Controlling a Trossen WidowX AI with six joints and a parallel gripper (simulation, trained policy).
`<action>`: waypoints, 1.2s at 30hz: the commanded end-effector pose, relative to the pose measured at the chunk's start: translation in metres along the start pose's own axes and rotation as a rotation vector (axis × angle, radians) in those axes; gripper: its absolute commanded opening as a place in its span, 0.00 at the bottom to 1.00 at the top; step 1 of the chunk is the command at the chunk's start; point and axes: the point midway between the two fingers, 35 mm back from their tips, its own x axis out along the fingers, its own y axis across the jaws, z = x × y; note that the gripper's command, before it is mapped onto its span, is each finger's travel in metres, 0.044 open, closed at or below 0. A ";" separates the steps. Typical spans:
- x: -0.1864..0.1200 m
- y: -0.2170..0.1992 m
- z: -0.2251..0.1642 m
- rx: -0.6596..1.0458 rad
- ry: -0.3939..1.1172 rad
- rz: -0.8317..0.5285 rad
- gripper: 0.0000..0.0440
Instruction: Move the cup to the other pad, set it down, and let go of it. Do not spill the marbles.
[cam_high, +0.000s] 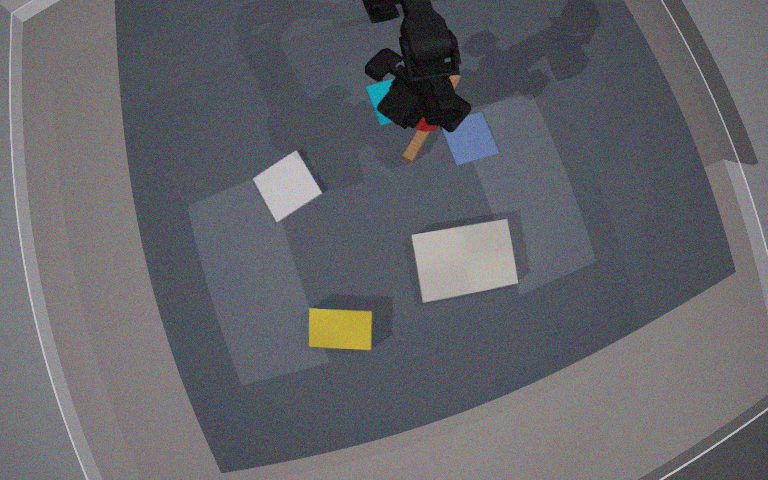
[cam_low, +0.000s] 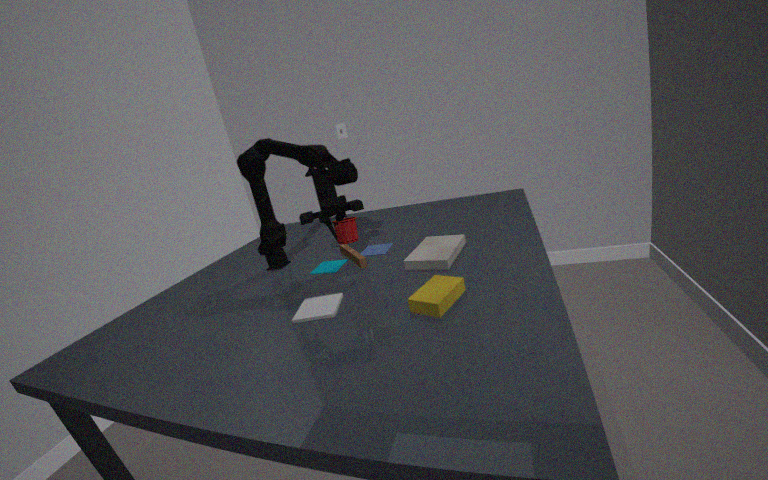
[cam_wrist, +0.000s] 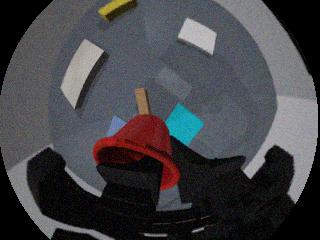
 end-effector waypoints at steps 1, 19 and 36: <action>0.003 -0.006 0.002 0.010 -0.008 0.003 0.00; 0.035 -0.038 -0.005 0.076 -0.020 0.007 0.00; 0.057 -0.065 -0.016 0.128 -0.034 0.007 0.13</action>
